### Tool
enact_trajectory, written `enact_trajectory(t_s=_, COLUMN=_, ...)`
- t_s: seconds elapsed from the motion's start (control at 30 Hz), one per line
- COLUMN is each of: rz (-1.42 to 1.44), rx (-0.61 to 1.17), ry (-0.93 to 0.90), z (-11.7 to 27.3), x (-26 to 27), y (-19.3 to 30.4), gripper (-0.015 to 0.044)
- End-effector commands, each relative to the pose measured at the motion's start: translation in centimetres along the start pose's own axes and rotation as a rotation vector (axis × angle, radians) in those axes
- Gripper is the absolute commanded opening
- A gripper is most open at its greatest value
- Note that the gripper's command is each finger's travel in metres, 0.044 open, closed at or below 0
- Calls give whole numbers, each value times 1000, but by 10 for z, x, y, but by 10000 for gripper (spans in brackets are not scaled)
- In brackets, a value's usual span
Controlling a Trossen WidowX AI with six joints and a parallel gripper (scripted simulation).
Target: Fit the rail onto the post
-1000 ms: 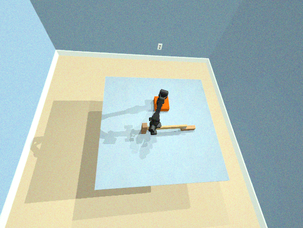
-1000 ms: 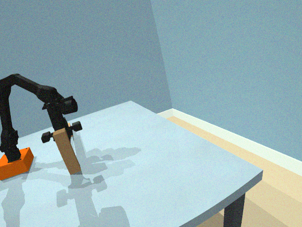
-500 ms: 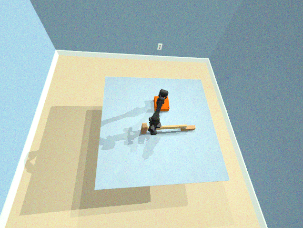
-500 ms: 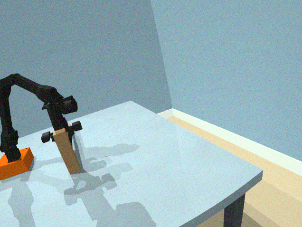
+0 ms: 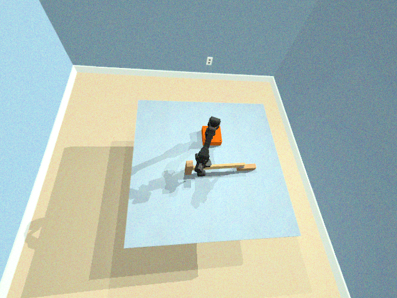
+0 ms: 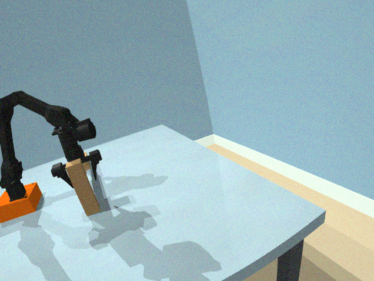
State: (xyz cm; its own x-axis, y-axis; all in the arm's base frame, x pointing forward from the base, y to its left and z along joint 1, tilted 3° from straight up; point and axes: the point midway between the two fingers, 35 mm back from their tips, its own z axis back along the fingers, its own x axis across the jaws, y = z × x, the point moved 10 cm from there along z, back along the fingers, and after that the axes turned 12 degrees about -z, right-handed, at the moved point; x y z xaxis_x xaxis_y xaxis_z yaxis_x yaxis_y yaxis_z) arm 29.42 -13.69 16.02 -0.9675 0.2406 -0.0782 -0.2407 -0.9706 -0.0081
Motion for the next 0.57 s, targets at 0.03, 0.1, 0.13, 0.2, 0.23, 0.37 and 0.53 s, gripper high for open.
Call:
enact_trajectory(t_s=0.03, rz=1, rx=2, ry=2, z=22, x=5, y=-23, gripper=440)
enact_trajectory(t_s=0.1, rz=1, rx=2, ry=3, z=29, x=7, y=-29, gripper=440)
enact_trajectory(t_s=0.13, rz=1, rx=2, ry=3, z=29, x=7, y=-29, gripper=440)
enact_trajectory(t_s=0.2, rz=1, rx=2, ry=3, z=29, x=7, y=-29, gripper=440)
enact_trajectory(t_s=0.23, rz=1, rx=2, ry=3, z=29, x=7, y=-29, gripper=440)
enact_trajectory(t_s=0.37, rz=1, rx=2, ry=3, z=29, x=7, y=-29, gripper=440)
enact_trajectory(t_s=0.53, rz=1, rx=2, ry=3, z=29, x=7, y=-29, gripper=440)
